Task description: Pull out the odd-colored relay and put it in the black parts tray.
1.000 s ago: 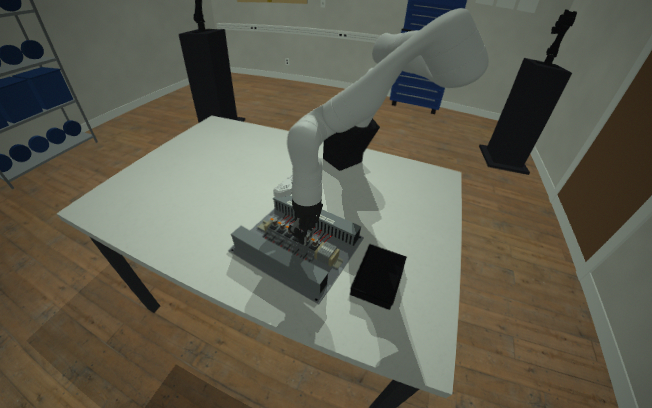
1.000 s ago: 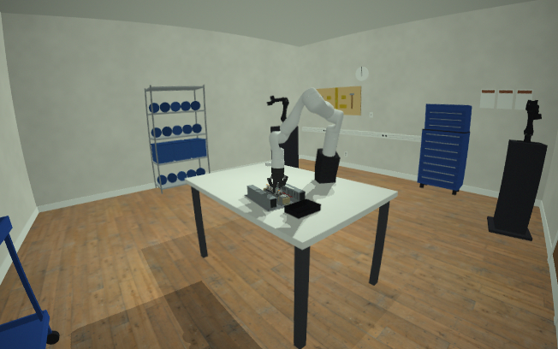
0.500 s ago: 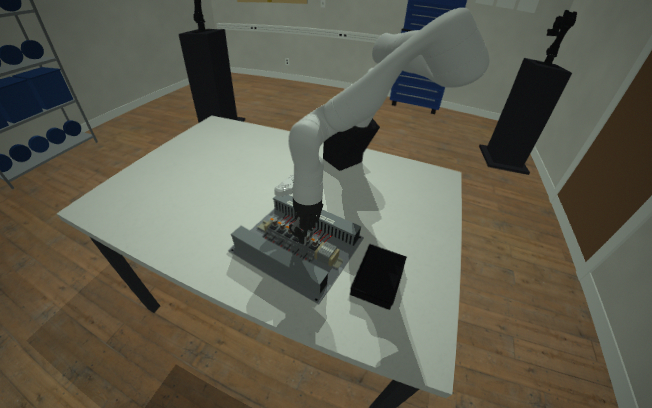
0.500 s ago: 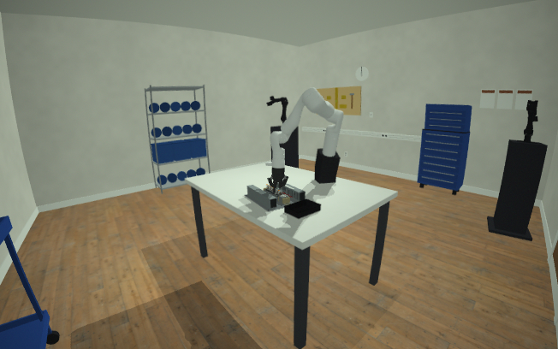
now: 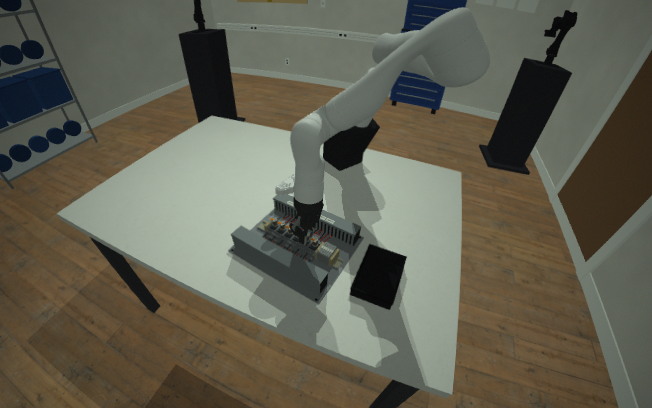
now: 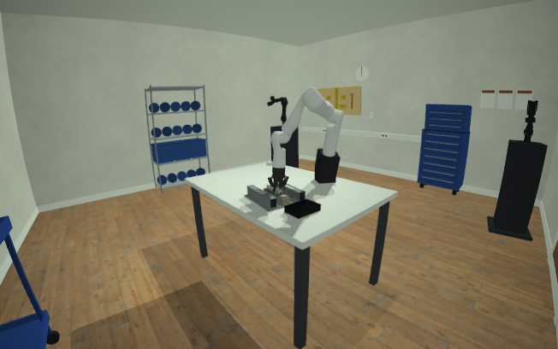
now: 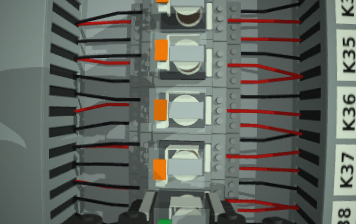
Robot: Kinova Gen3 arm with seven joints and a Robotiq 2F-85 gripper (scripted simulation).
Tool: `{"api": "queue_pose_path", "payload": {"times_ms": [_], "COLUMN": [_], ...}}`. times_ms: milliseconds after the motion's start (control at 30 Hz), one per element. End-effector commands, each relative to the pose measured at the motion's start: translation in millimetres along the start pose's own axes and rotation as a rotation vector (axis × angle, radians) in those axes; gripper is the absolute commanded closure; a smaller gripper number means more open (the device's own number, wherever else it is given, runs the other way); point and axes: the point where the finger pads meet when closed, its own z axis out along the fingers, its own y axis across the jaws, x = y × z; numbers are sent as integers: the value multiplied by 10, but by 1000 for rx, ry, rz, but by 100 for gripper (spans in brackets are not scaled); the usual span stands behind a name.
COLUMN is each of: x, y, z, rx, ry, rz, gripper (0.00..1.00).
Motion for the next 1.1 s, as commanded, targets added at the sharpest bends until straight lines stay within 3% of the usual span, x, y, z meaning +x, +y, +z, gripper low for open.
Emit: {"api": "queue_pose_path", "payload": {"times_ms": [0, 433, 1067], "x": [0, 1, 0], "y": [-7, -2, -9], "z": [-7, -8, -10], "rx": [6, 26, -2], "ry": [0, 0, 0], "rz": [0, 0, 0], "gripper": [100, 100, 100]}}
